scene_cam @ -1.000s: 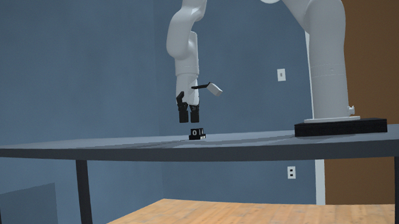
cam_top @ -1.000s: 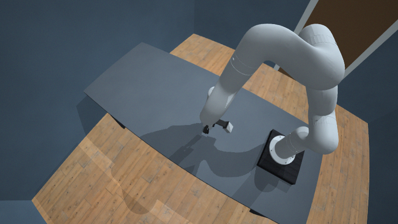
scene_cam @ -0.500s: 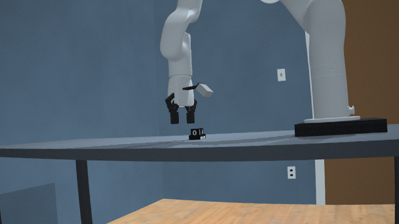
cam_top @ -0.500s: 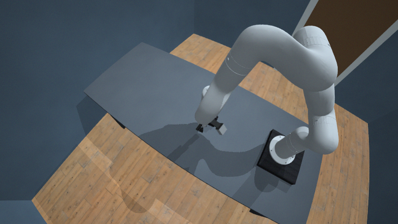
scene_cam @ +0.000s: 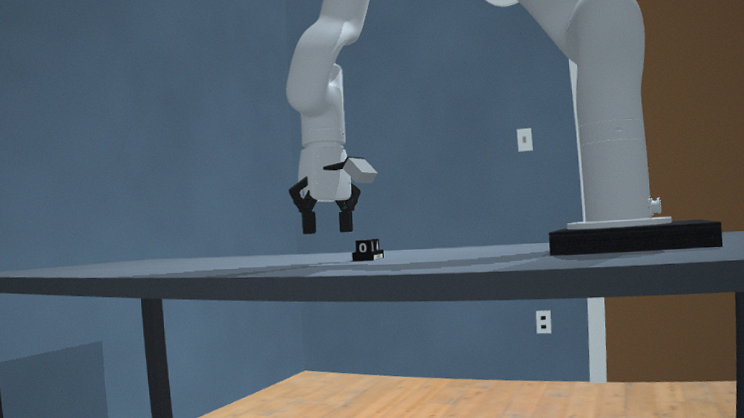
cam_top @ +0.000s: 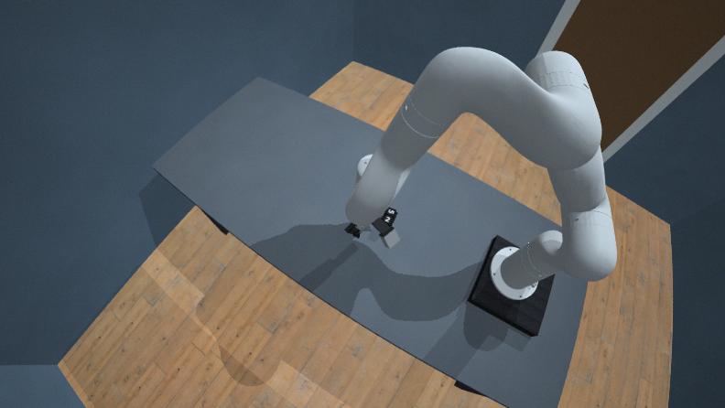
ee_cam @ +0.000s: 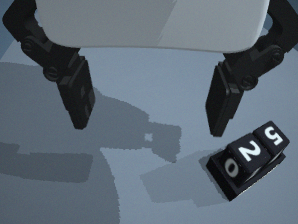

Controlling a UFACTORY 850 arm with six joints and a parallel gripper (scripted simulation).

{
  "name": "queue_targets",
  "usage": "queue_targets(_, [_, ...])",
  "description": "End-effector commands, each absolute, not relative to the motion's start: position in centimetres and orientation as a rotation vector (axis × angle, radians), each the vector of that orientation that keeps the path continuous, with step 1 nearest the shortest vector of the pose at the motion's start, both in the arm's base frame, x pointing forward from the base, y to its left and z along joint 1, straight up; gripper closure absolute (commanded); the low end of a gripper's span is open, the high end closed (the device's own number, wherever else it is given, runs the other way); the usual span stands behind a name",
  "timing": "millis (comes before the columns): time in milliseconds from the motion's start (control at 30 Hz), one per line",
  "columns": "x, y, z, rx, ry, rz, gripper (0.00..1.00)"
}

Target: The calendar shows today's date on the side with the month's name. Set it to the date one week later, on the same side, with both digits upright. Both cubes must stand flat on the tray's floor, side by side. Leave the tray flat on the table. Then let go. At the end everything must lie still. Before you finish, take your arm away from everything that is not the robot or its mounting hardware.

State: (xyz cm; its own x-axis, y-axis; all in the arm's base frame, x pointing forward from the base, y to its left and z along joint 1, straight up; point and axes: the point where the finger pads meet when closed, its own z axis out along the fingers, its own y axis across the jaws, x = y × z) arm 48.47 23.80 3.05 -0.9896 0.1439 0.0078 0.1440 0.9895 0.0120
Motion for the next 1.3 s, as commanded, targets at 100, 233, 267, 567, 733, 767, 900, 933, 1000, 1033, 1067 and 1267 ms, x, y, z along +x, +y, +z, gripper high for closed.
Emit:
queue_targets(100, [49.7, 24.5, 3.0, -0.495, -3.101, -0.001, 0.00])
queue_targets(233, [50.8, 25.1, 2.9, -0.495, -3.101, -0.001, 0.00])
queue_targets(267, [50.8, 25.1, 2.9, -0.495, -3.101, -0.001, 0.00])
queue_targets(567, [50.8, 25.1, 2.9, -0.495, -3.101, -0.001, 0.00])
queue_targets(733, [50.8, 25.1, 2.8, -0.495, -3.101, -0.001, 0.00])
queue_targets(767, [50.8, 25.1, 2.8, -0.495, -3.101, -0.001, 0.00])
queue_targets(900, [50.8, 25.1, 2.8, -0.495, -3.101, -0.001, 0.00])
queue_targets(933, [50.8, 25.1, 2.8, -0.495, -3.101, -0.001, 0.00])
queue_targets(1000, [50.8, 25.1, 2.8, -0.495, -3.101, -0.001, 0.00])
queue_targets(1033, [50.8, 25.1, 2.8, -0.495, -3.101, -0.001, 0.00])
queue_targets(1067, [50.8, 25.1, 2.8, -0.495, -3.101, -0.001, 0.00])
queue_targets(1267, [50.8, 25.1, 2.8, -0.495, -3.101, -0.001, 0.00])
